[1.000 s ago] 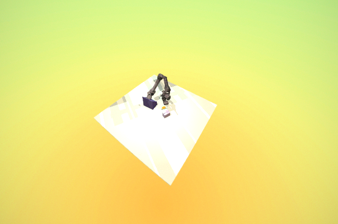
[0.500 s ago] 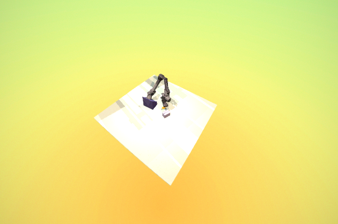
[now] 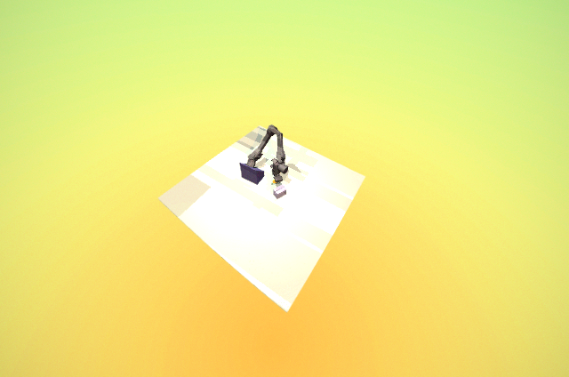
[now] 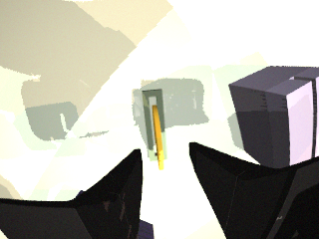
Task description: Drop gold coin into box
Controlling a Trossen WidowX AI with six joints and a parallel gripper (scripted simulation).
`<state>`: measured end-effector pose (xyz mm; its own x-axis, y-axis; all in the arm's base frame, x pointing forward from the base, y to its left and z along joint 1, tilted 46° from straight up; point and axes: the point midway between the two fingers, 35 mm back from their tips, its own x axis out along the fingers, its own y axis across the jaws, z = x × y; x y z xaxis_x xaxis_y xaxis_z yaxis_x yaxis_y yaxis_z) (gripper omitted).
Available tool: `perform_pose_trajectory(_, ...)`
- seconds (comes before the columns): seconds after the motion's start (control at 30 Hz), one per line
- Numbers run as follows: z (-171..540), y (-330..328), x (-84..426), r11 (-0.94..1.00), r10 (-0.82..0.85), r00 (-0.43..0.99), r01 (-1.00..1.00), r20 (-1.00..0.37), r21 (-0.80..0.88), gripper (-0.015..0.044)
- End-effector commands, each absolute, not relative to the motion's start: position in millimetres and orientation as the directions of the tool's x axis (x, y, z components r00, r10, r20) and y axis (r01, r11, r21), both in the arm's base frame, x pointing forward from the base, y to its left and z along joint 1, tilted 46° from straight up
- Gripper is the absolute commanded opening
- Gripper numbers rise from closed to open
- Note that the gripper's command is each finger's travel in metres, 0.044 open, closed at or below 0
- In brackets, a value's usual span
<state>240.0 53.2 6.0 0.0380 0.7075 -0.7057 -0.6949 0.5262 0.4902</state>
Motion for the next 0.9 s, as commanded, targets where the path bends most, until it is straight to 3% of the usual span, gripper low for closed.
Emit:
perform_pose_trajectory(0.0, 0, 59, 238, 0.526, 0.711, 0.034, -0.69, -0.703, 0.498, 0.0161)
perform_pose_trajectory(0.87, -27, 89, 237, 0.522, 0.715, 0.034, -0.69, -0.698, 0.501, 0.0161)
